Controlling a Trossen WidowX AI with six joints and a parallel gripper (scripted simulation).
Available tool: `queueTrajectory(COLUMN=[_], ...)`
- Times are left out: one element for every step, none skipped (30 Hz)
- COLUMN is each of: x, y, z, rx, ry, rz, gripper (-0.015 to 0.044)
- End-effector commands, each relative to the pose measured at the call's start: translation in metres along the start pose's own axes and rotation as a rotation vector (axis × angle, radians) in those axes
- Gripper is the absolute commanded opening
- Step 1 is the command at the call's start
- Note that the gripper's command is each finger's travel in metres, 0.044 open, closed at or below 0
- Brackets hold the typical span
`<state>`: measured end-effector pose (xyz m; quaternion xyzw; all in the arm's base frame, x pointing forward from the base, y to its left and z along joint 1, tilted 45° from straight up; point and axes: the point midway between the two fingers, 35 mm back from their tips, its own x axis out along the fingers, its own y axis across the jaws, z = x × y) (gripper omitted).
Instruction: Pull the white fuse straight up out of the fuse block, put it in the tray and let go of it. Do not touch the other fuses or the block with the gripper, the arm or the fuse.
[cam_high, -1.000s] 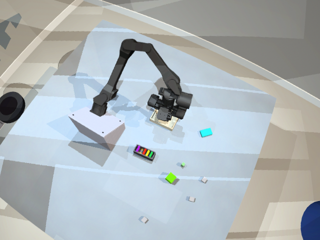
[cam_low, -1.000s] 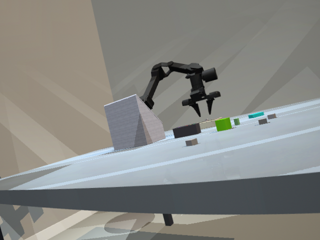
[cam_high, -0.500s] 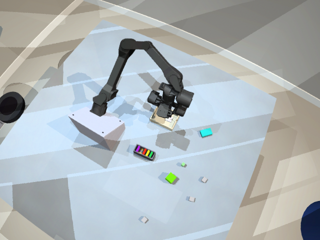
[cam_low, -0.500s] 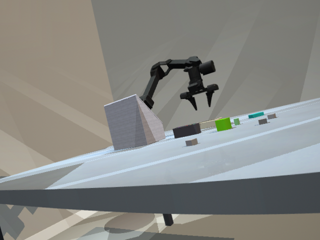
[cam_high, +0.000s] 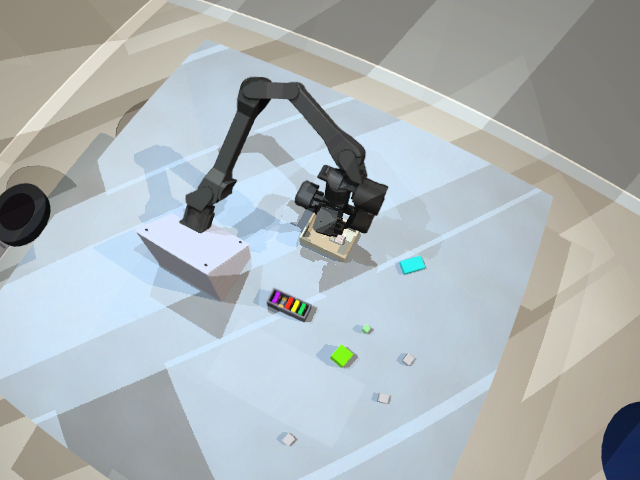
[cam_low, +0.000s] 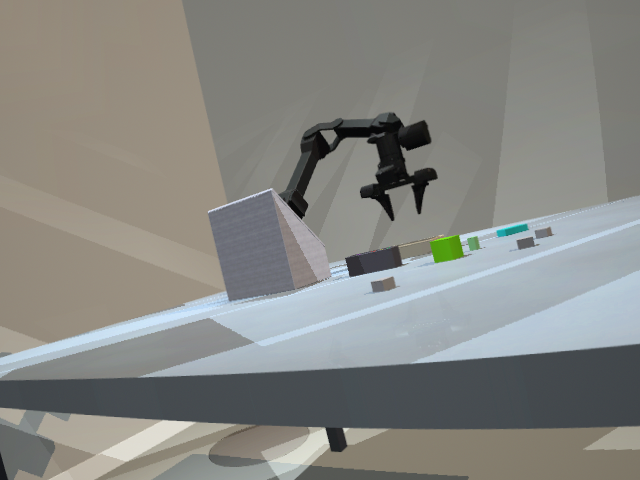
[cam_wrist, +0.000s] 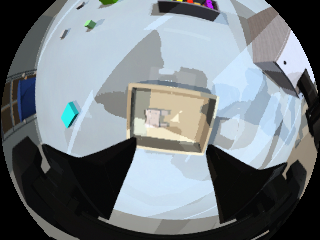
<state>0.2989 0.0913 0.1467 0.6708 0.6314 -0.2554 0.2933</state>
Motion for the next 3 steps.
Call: queueTrajectory(x=[0.0001, 0.0001, 0.0001], y=[0.0000, 0.0000, 0.0000], z=[0.0001, 0.0001, 0.0001], rx=[0.000, 0.000, 0.000], ry=[0.000, 0.000, 0.000], rz=[0.000, 0.000, 0.000], gripper=[0.0330, 0.0330, 0.0330])
